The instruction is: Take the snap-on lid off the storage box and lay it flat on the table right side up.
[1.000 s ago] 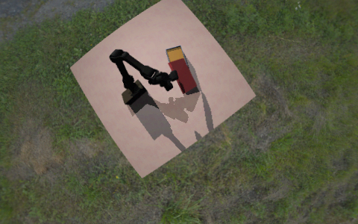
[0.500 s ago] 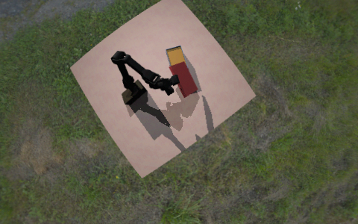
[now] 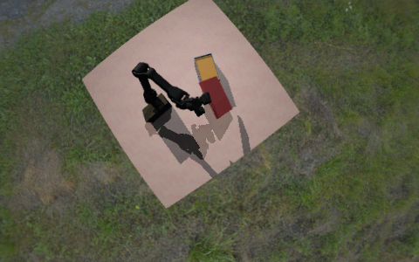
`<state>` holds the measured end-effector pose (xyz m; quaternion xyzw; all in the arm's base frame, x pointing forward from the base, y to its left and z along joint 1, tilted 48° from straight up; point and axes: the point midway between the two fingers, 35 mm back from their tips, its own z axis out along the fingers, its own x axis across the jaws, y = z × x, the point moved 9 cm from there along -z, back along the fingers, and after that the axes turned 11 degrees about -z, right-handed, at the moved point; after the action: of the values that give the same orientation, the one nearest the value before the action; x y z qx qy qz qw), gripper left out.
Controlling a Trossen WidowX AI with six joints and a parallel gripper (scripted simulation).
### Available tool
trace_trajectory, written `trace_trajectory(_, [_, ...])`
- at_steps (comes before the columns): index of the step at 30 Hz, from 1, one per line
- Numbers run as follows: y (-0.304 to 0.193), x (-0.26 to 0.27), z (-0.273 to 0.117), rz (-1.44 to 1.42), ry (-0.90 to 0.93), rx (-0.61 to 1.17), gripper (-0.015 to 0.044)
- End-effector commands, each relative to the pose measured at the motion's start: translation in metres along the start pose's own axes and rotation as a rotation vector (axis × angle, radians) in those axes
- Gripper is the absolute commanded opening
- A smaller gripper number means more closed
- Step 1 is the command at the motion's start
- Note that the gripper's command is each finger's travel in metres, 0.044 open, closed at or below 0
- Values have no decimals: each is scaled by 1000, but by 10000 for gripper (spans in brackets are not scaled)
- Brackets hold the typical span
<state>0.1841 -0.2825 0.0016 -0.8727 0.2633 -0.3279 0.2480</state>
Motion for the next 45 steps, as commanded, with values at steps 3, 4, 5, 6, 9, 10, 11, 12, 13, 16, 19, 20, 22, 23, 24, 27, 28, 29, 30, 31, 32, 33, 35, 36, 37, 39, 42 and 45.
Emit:
trace_trajectory(3, [14,1,-4,-10,16,-3,0])
trace_trajectory(4, [16,0,-4,-10,16,-3,0])
trace_trajectory(5, [18,0,-4,-10,16,-3,0])
trace_trajectory(6, [20,0,-4,-10,16,-3,0])
trace_trajectory(9, [26,-2,-4,-11,16,-3,0])
trace_trajectory(10, [28,-2,-5,-11,16,-3,0])
trace_trajectory(11, [30,-3,-5,-11,16,-4,0])
trace_trajectory(12, [32,-3,-5,-11,16,-4,0])
trace_trajectory(13, [34,-4,-5,-11,16,-4,0])
trace_trajectory(16, [40,-5,-5,-11,16,-4,0])
trace_trajectory(19, [46,-6,-6,-12,16,-4,0])
trace_trajectory(20, [47,-7,-6,-12,16,-5,0])
trace_trajectory(22, [51,-7,-6,-12,16,-5,0])
trace_trajectory(23, [53,-8,-6,-12,16,-5,0])
trace_trajectory(24, [55,-8,-6,-12,16,-5,0])
trace_trajectory(27, [61,-10,-7,-12,16,-5,0])
trace_trajectory(28, [63,-10,-7,-12,16,-6,0])
trace_trajectory(29, [65,-10,-7,-12,16,-6,0])
trace_trajectory(30, [67,-11,-7,-12,16,-6,0])
trace_trajectory(31, [69,-11,-7,-13,16,-6,0])
trace_trajectory(32, [71,-12,-7,-13,16,-6,0])
trace_trajectory(33, [73,-12,-8,-13,16,-6,0])
trace_trajectory(35, [77,-13,-8,-13,16,-6,0])
trace_trajectory(36, [79,-14,-8,-13,16,-7,0])
trace_trajectory(37, [81,-14,-8,-13,16,-7,0])
trace_trajectory(39, [84,-15,-8,-13,16,-7,0])
trace_trajectory(42, [90,-16,-9,-13,16,-7,0])
trace_trajectory(45, [96,-17,-9,-14,16,-8,0])
